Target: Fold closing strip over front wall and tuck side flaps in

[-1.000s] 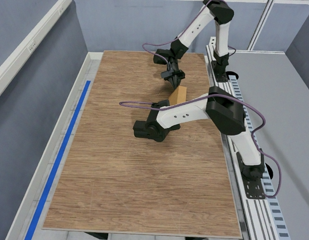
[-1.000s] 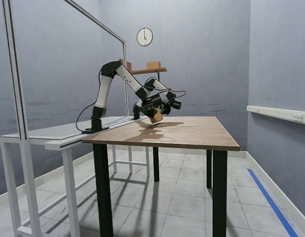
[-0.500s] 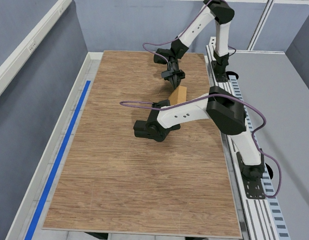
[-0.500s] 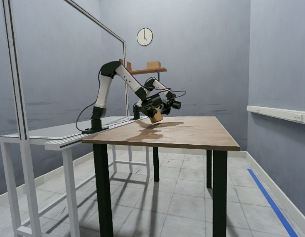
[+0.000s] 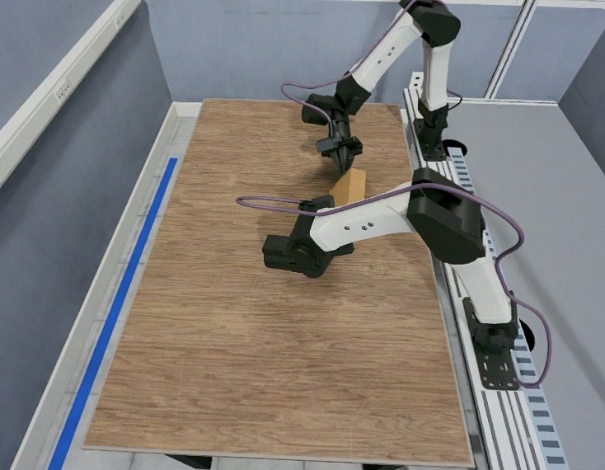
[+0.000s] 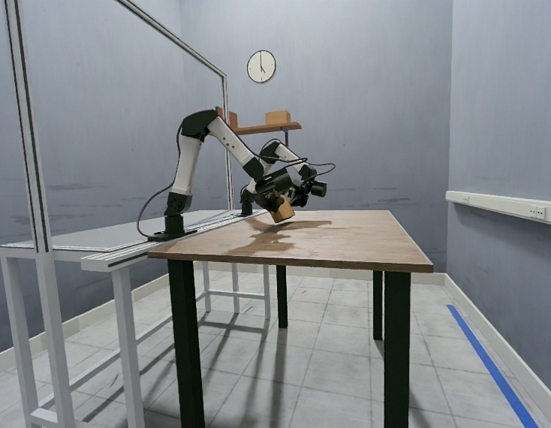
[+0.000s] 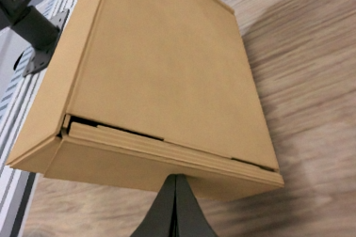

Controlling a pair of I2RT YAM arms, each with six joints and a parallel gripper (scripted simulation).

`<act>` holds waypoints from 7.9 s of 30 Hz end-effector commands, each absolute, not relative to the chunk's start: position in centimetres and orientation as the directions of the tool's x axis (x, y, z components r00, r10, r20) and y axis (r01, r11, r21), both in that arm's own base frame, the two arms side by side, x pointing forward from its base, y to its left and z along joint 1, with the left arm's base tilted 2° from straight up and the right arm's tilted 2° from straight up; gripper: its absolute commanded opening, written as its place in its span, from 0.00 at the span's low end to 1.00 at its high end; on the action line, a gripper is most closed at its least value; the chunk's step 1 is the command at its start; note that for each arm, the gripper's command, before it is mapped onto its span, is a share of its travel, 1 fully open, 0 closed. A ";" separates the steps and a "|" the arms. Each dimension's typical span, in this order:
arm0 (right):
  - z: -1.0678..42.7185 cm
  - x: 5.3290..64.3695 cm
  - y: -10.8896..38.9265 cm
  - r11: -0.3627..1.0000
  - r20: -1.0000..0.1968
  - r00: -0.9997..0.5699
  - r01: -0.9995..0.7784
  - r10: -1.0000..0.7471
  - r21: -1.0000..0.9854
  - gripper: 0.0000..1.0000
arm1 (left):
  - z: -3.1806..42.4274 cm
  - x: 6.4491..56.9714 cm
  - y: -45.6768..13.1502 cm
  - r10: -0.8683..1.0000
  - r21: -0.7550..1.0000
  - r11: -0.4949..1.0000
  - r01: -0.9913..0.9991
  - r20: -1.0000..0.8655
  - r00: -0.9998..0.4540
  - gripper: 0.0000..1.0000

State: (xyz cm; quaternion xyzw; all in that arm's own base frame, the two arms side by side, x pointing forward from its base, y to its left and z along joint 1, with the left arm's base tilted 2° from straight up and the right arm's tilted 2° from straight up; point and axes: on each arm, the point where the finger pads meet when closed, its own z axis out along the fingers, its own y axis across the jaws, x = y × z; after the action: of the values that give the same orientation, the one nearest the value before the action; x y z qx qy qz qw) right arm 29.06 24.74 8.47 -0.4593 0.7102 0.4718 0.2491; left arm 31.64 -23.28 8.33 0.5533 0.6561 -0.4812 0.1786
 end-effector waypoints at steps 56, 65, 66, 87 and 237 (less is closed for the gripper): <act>9.5 29.5 25.3 0.126 -0.874 -0.225 -0.974 -0.431 0.189 0.01 | 10.2 31.9 -24.5 0.510 -0.180 -0.115 0.977 -0.854 -0.098 0.01; 9.5 29.7 25.3 0.128 -0.881 -0.184 -0.982 -0.437 0.142 0.01 | 10.2 32.1 -24.5 0.506 -0.134 -0.117 0.984 -0.861 -0.057 0.01; 9.5 29.7 25.3 0.128 -0.881 -0.180 -0.982 -0.437 0.137 0.01 | 10.2 32.1 -24.5 0.505 -0.128 -0.117 0.985 -0.861 -0.053 0.01; 9.2 29.8 25.4 0.128 -0.888 -0.112 -0.990 -0.446 0.060 0.01 | 10.2 32.4 -24.5 0.495 -0.035 -0.118 0.992 -0.868 0.029 0.01; 8.0 31.6 25.3 0.127 -0.765 0.368 -0.857 -0.529 -0.500 0.01 | 10.5 34.2 -24.6 0.432 0.559 -0.105 0.823 -0.719 0.544 0.01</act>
State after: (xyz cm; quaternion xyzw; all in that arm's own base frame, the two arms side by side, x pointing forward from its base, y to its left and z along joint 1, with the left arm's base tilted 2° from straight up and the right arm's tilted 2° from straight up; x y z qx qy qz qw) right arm 32.22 24.60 8.38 -0.6333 0.5545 0.1505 0.5185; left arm 34.93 -23.31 8.33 0.7086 0.4758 -0.1984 0.4818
